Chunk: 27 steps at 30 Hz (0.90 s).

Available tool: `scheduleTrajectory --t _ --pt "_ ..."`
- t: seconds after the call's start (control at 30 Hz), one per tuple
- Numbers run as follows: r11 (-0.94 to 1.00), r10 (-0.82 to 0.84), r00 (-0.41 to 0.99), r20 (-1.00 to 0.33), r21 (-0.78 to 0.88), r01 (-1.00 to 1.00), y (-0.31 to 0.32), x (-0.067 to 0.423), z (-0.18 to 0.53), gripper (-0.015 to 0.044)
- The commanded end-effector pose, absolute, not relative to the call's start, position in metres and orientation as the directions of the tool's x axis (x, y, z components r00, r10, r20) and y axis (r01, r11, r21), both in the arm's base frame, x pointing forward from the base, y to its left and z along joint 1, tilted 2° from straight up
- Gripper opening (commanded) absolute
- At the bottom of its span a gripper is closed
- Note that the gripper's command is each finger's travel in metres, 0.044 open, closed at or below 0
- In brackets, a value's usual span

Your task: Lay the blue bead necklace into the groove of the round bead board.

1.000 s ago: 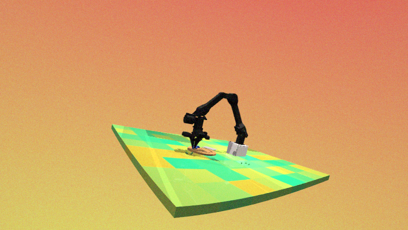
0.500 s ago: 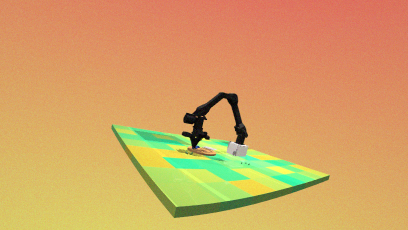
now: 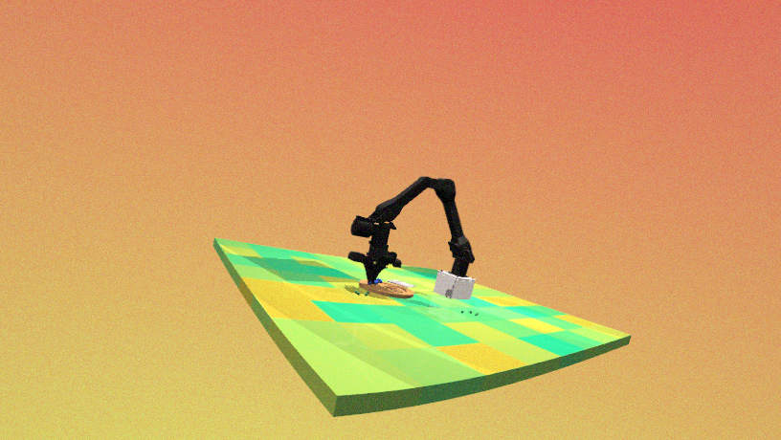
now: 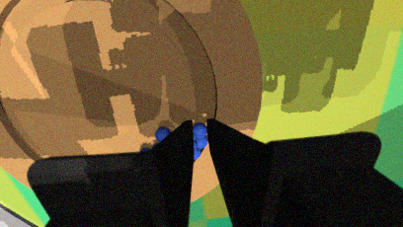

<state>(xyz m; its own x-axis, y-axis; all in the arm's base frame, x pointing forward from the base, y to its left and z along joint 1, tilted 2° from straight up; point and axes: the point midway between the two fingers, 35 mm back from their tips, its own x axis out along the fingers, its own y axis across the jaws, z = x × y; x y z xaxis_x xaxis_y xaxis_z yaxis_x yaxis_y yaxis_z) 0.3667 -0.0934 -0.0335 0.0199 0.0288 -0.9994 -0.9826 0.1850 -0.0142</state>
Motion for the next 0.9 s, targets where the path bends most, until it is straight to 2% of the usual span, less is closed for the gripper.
scheduleTrajectory --t 0.0,0.83,0.87 --pt "0.181 0.028 0.022 -0.999 -0.017 -0.983 -0.0936 0.367 -0.0276 0.0" --pt "0.18 0.028 0.022 -0.999 -0.017 -0.983 -0.0913 0.3711 -0.0355 0.0" --pt "0.177 0.028 0.022 -0.999 -0.017 -0.984 -0.0914 0.3708 -0.0321 0.0026"
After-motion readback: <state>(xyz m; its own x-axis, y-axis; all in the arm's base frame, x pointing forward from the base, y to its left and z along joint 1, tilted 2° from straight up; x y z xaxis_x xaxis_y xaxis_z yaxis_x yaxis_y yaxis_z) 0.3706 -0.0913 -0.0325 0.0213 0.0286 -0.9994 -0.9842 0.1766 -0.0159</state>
